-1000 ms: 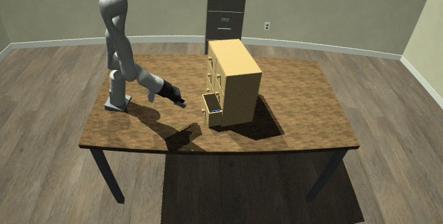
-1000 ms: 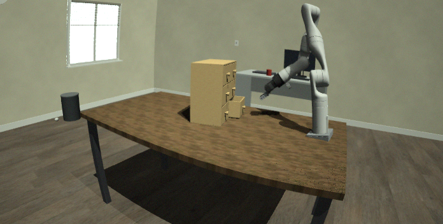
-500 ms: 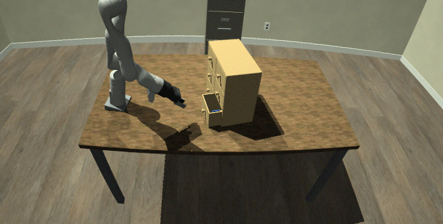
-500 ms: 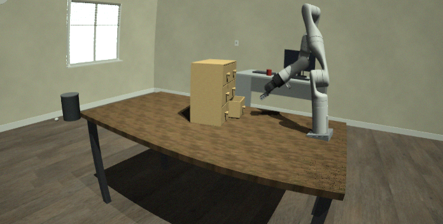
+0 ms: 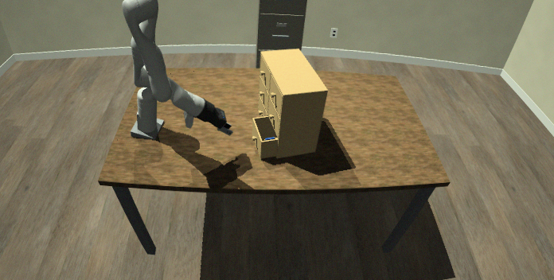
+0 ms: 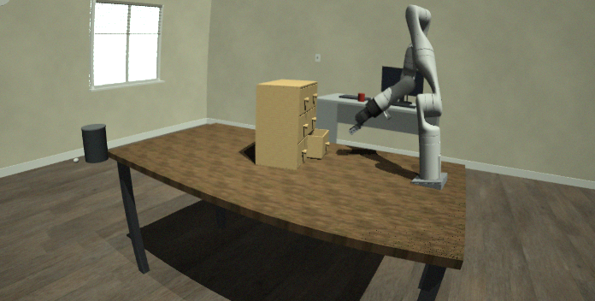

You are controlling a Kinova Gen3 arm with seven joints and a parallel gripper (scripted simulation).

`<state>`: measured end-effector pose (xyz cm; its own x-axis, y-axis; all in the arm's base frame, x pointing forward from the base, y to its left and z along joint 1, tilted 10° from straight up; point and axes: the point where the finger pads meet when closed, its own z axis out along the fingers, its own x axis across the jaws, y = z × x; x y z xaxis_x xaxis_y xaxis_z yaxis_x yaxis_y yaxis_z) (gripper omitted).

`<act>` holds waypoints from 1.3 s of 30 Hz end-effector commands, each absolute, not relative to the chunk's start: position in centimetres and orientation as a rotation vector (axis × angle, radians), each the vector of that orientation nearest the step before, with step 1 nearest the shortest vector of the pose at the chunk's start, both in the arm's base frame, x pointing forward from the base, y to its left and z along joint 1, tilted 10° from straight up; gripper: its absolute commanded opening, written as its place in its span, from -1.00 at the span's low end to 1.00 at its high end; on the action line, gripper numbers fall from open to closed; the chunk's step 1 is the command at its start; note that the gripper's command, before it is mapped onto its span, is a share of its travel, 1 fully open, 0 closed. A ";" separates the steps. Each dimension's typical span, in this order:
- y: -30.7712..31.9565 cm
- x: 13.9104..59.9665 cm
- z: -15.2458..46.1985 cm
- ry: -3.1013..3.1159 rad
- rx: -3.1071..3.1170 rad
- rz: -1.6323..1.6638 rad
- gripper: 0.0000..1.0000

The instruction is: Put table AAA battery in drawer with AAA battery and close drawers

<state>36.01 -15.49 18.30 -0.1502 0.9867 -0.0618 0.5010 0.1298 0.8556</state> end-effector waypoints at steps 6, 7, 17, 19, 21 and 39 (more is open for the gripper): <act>-15.5 36.1 18.2 1.742 1.445 0.927 0.34; -15.5 36.2 18.2 1.743 1.445 0.929 0.34; -15.4 37.5 17.2 1.759 1.442 0.947 0.34; -15.4 37.5 17.2 1.759 1.442 0.947 0.34; -15.3 37.7 17.0 1.759 1.442 0.947 0.34; -15.0 40.7 14.8 1.748 1.437 0.944 0.34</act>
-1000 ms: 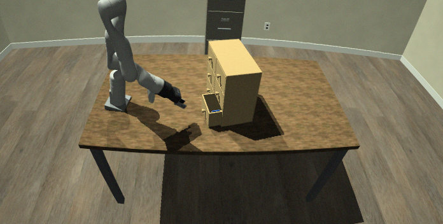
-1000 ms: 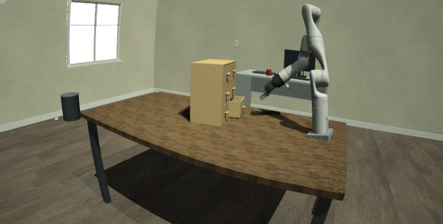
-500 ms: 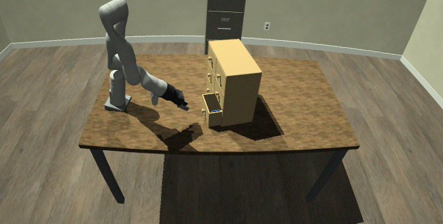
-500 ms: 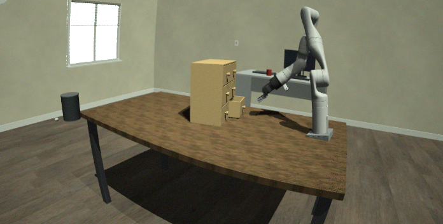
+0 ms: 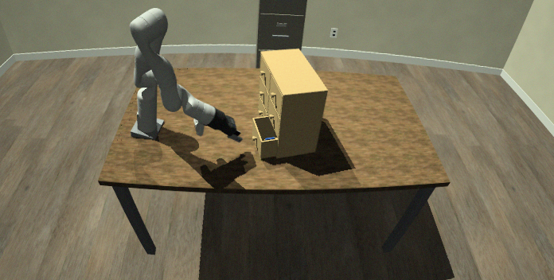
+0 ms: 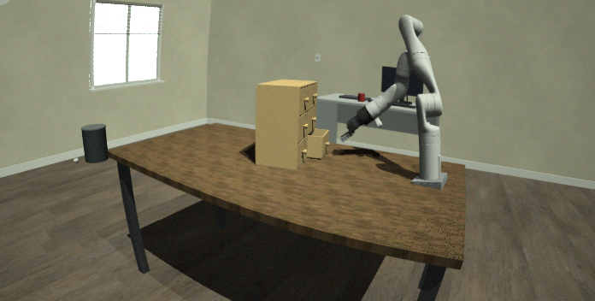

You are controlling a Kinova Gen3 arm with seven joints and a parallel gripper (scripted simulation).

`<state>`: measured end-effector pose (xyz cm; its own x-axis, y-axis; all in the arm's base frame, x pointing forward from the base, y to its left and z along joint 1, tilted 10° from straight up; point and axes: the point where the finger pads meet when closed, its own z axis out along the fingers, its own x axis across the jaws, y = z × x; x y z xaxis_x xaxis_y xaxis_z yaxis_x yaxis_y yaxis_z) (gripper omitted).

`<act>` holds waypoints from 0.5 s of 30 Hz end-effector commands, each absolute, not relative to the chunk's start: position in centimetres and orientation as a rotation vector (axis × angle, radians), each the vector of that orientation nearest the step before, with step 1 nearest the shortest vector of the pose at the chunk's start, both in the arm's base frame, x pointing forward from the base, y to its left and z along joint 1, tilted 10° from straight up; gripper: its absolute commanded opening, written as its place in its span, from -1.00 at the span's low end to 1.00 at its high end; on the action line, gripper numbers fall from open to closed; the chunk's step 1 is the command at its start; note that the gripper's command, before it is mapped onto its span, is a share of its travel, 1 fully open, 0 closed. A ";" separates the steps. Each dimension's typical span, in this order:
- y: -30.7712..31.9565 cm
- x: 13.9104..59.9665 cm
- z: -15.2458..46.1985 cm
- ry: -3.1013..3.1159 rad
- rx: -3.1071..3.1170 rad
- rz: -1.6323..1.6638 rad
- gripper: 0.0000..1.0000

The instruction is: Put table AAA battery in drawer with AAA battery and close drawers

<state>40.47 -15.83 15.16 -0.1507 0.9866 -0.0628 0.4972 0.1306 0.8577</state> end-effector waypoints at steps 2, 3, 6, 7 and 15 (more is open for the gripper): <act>-15.0 40.8 14.7 1.741 1.436 0.938 0.34; -15.0 40.9 14.7 1.737 1.435 0.934 0.34; -14.9 41.4 14.3 1.734 1.435 0.931 0.34; -14.9 41.6 14.1 1.734 1.435 0.930 0.34; -14.8 42.8 13.2 1.734 1.435 0.930 0.34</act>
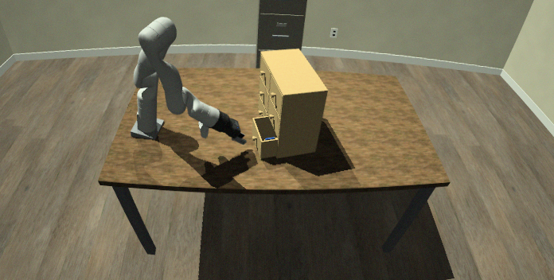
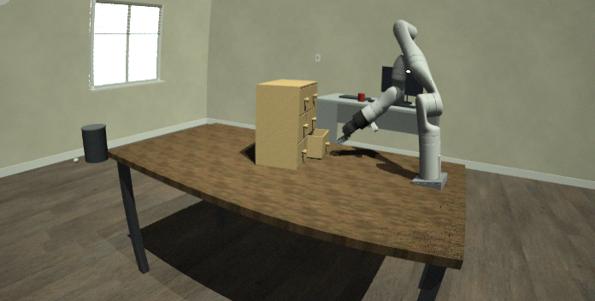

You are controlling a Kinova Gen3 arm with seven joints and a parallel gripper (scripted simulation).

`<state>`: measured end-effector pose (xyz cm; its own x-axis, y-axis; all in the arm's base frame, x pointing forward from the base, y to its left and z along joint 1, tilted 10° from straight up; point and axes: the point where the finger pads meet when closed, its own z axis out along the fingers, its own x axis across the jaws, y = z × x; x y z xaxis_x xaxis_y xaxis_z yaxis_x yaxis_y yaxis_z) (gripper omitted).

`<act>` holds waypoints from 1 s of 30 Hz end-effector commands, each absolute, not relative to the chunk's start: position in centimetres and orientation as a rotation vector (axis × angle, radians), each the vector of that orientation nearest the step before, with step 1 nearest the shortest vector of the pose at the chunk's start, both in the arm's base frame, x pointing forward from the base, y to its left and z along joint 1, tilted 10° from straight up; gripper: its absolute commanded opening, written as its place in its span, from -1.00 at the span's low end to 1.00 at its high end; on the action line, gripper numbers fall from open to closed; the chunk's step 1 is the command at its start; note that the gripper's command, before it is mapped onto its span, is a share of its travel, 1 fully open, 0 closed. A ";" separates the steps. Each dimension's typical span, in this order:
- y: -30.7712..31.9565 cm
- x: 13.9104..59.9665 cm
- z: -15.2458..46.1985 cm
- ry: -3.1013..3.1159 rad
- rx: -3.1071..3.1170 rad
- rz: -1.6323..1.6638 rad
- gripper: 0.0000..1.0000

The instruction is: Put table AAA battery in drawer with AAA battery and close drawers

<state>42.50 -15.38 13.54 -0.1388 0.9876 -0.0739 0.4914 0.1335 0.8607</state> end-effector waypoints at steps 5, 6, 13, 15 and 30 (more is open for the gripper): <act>-14.7 43.4 12.8 1.734 1.435 0.930 0.34; -14.7 43.5 12.7 1.734 1.435 0.930 0.34; -14.7 43.6 12.6 1.734 1.435 0.930 0.34; -14.7 43.6 12.6 1.734 1.435 0.930 0.34; -14.7 43.6 12.6 1.734 1.435 0.930 0.34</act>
